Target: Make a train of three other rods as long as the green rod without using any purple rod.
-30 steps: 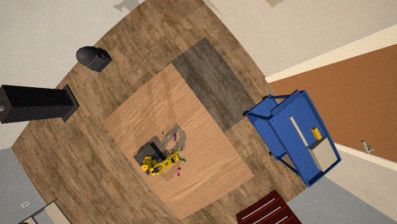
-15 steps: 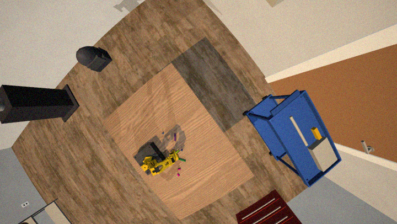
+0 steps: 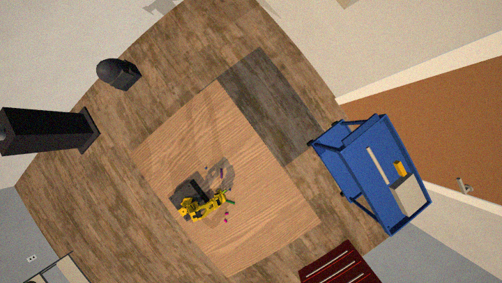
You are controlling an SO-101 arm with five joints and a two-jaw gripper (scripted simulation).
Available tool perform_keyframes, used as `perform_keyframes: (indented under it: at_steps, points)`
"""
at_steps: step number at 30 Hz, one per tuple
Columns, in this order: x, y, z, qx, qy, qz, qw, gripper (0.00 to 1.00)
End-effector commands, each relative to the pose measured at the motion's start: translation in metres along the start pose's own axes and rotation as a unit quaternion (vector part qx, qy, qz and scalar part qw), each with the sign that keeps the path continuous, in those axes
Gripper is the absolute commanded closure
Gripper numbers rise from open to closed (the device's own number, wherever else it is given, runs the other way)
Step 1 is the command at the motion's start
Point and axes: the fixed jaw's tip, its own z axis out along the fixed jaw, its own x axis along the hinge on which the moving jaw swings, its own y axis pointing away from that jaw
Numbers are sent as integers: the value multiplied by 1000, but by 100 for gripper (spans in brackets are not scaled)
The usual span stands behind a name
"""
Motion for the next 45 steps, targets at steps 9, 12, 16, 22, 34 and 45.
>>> perform_keyframes:
  at_steps: [9,12,16,22,34,45]
  points:
    - [-2,1,4,2,-3,8,1000,85]
    - [-2,1,4,2,-3,8,1000,87]
    - [-2,1,4,2,-3,8,1000,89]
    - [-2,1,4,2,-3,8,1000,93]
    - [-2,1,4,2,-3,8,1000,99]
    - [-2,1,4,2,-3,8,1000,100]
